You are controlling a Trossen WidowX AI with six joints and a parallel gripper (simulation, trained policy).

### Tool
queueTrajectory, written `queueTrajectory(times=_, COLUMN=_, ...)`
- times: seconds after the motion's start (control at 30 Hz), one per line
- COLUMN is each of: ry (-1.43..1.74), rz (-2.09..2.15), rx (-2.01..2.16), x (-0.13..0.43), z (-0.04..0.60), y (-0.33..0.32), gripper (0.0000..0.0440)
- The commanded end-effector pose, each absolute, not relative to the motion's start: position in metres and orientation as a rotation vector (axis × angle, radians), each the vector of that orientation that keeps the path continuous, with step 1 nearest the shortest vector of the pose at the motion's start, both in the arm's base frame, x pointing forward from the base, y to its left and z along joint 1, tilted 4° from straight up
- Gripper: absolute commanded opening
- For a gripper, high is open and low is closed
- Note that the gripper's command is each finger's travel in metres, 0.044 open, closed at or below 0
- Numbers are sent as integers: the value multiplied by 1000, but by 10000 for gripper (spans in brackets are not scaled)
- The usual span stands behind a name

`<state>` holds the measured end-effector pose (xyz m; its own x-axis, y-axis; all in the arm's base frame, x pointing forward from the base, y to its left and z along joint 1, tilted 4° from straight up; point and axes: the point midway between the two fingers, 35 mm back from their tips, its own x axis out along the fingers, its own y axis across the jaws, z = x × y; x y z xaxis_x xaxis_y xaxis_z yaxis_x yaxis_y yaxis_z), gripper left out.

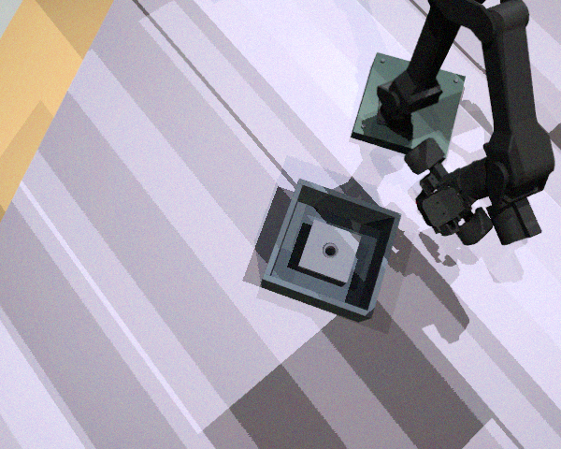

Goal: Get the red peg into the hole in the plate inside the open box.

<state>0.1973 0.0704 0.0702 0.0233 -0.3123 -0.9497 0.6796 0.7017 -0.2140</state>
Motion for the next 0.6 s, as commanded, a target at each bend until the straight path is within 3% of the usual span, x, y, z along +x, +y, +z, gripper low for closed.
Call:
queueTrajectory(times=0.0, ry=1301, rz=-790, rx=349, x=205, z=89, y=65, gripper=0)
queueTrajectory(times=0.57, ry=1112, rz=-906, rx=493, x=246, z=144, y=14, gripper=0)
